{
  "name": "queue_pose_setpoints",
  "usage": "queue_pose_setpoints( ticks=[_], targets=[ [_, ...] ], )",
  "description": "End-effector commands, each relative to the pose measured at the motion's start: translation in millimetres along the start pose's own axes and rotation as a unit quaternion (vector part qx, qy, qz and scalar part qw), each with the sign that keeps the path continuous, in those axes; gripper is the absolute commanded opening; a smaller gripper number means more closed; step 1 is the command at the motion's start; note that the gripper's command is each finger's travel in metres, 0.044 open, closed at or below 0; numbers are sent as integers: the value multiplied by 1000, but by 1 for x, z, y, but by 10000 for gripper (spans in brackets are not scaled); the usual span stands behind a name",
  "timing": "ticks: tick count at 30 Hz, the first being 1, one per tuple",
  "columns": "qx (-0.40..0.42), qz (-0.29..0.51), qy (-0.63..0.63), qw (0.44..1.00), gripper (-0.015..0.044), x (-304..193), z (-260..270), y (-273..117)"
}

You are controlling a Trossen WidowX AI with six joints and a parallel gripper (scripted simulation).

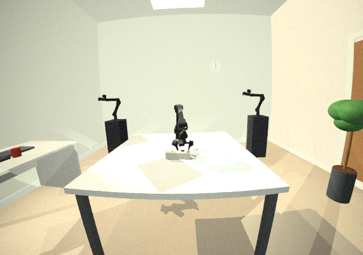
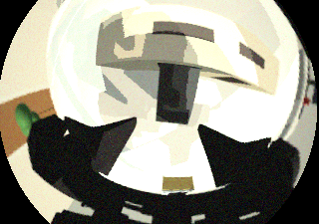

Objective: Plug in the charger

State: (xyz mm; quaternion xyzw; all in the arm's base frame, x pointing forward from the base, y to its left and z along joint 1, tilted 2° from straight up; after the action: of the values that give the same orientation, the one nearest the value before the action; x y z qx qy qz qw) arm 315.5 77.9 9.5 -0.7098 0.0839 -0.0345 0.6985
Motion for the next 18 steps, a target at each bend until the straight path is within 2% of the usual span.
queue_pose_setpoints(
  ticks=[1, 18],
  targets=[
    [0, -1, 2, 1000, 440, -5, -1, 0],
    [0, 0, 2, 1000, 440, -23, -4, 3]
  ],
)
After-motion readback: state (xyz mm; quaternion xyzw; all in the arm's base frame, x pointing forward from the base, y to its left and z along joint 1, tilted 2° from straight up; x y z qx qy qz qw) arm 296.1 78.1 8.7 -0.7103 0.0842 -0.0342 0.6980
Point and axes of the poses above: the point midway between the two fingers, 35 mm back from their tips, its own y axis out along the fingers, its own z axis across the jaws, x = y × z, the point moved 1 cm from there along -y, back along the fingers, and after that the axes turned 8 degrees about y, right-handed, at the moved point
